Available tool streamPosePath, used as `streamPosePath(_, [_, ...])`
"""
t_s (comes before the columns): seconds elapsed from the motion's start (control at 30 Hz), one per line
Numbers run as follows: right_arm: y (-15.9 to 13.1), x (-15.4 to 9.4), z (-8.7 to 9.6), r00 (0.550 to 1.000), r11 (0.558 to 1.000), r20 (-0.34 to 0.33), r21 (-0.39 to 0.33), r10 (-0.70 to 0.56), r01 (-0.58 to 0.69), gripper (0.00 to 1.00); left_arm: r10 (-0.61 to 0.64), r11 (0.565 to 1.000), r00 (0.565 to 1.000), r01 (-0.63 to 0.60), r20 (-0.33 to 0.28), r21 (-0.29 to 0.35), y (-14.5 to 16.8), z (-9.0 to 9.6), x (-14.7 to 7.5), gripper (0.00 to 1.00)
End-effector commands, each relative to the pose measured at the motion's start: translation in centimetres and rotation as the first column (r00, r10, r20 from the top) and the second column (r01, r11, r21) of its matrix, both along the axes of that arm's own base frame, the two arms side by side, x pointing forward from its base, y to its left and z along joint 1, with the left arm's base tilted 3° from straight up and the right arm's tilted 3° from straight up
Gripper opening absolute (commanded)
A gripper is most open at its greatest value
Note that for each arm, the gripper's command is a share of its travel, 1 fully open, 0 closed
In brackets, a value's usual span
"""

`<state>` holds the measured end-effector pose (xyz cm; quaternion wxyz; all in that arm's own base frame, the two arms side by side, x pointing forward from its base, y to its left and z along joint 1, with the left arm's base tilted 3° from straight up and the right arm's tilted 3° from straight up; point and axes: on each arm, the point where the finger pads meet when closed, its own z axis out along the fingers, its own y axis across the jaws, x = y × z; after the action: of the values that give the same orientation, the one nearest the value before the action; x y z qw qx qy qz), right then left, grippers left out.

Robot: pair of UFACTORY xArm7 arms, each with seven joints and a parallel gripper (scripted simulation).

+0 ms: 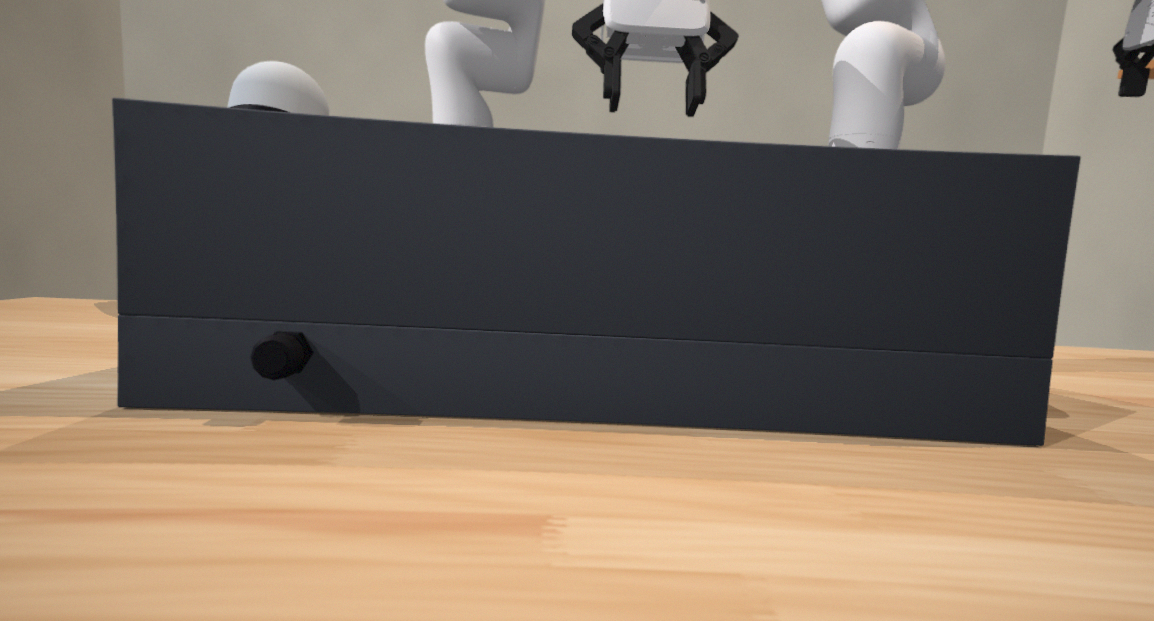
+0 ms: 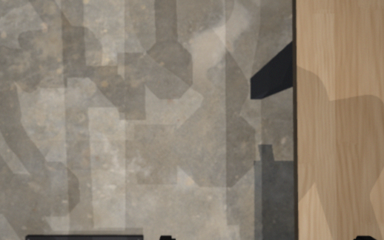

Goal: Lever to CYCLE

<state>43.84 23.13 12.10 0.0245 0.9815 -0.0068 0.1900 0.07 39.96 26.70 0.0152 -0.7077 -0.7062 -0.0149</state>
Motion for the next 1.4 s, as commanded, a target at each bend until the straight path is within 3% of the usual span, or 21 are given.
streamPosePath(0.0, [0.1, 0.1, 0.2, 1.000, 1.000, 0.004, 0.002, 0.000, 0.000, 0.77, 0.000, 1.000, 1.000, 0.000, 0.001, 0.003, 0.1, 0.1, 0.0, 1.00])
streamPosePath(0.83, [0.0, 0.7, 0.4, 1.000, 1.000, 0.022, 0.009, -0.001, 0.001, 0.77, 0.000, 1.000, 1.000, 0.000, 0.001, 0.003, 0.1, 0.1, 0.0, 1.00])
streamPosePath(1.07, [-0.2, 2.6, 1.3, 0.996, 0.999, 0.084, 0.034, -0.006, 0.003, 0.77, 0.000, 1.000, 1.000, 0.000, 0.001, 0.003, 0.1, 0.1, 0.0, 1.00])
streamPosePath(1.23, [-0.7, 6.3, 3.3, 0.980, 0.996, 0.199, 0.087, -0.010, -0.007, 0.77, 0.000, 1.000, 1.000, 0.000, 0.001, 0.003, 0.1, 0.1, 0.0, 1.00])
streamPosePath(1.37, [-0.9, 10.2, 6.0, 0.949, 0.988, 0.317, 0.150, -0.007, -0.043, 0.77, 0.000, 1.000, 1.000, 0.000, 0.001, 0.003, 0.1, 0.1, 0.0, 1.00])
